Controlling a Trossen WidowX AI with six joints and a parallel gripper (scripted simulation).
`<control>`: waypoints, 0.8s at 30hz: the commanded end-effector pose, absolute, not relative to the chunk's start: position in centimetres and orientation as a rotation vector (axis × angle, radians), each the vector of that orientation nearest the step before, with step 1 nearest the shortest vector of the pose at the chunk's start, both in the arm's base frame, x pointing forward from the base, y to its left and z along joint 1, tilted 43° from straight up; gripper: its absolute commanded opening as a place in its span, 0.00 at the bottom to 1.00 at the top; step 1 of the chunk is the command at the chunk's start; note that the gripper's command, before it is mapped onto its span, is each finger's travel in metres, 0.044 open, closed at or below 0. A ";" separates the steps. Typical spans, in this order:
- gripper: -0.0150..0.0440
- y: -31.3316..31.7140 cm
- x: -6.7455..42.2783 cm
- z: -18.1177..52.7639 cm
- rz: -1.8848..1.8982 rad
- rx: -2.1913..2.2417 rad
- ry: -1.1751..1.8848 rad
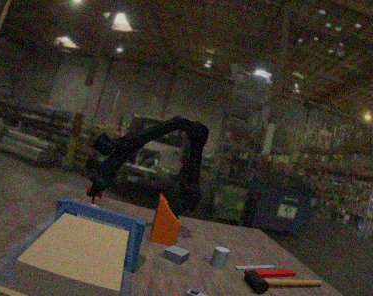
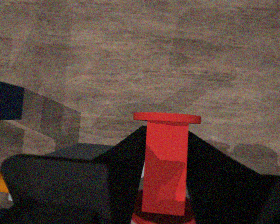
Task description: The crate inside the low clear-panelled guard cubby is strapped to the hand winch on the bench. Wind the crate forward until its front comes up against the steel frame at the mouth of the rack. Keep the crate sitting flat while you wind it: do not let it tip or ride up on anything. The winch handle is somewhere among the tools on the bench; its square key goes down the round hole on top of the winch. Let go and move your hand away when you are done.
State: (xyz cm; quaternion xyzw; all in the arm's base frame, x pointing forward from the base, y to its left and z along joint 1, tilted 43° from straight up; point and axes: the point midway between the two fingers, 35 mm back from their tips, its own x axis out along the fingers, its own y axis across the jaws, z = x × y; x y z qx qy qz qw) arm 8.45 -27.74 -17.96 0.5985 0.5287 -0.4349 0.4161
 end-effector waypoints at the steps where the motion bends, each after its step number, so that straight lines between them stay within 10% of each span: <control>1: 0.25 -28.2 9.3 -18.6 -1.083 1.512 1.313; 24: 0.25 -29.9 12.3 -19.6 -1.081 1.512 1.310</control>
